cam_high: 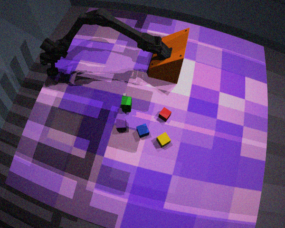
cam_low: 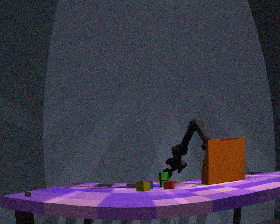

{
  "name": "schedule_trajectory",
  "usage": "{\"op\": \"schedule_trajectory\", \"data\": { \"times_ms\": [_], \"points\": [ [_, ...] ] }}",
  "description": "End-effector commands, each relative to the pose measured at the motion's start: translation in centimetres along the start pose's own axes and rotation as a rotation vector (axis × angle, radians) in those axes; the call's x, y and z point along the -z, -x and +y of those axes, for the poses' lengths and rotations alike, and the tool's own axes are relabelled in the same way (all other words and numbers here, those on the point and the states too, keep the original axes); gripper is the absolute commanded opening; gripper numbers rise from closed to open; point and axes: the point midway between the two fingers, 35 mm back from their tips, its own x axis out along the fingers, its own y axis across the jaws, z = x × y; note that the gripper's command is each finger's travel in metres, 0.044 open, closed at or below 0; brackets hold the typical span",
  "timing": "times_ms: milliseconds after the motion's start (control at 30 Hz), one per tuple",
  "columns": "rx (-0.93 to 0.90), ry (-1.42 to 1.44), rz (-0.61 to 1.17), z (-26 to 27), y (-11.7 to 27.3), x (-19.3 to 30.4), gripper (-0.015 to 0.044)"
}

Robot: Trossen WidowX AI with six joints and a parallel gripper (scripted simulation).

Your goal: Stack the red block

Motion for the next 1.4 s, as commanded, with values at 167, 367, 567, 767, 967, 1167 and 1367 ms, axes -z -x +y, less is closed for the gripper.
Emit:
{"op": "schedule_trajectory", "data": {
  "times_ms": [167, 367, 567, 767, 967, 1167, 1367],
  "points": [
    [-0.259, -0.121, 0.108, 13.4, 3.1, 0.4, 0.044],
    [-0.413, -0.165, 0.193, 21.4, 7.1, 0.8, 0.044],
    [-0.545, -0.18, 0.286, 28.4, 12.4, 1.6, 0.044],
    [-0.649, -0.152, 0.374, 34.2, 18.4, 3.1, 0.044],
    [-0.728, -0.107, 0.458, 38.7, 24.8, 5.2, 0.044],
    [-0.786, -0.066, 0.525, 41.9, 31.3, 7.3, 0.044],
    [-0.842, -0.046, 0.494, 42.8, 33.5, 7.0, 0.044]
  ]
}}
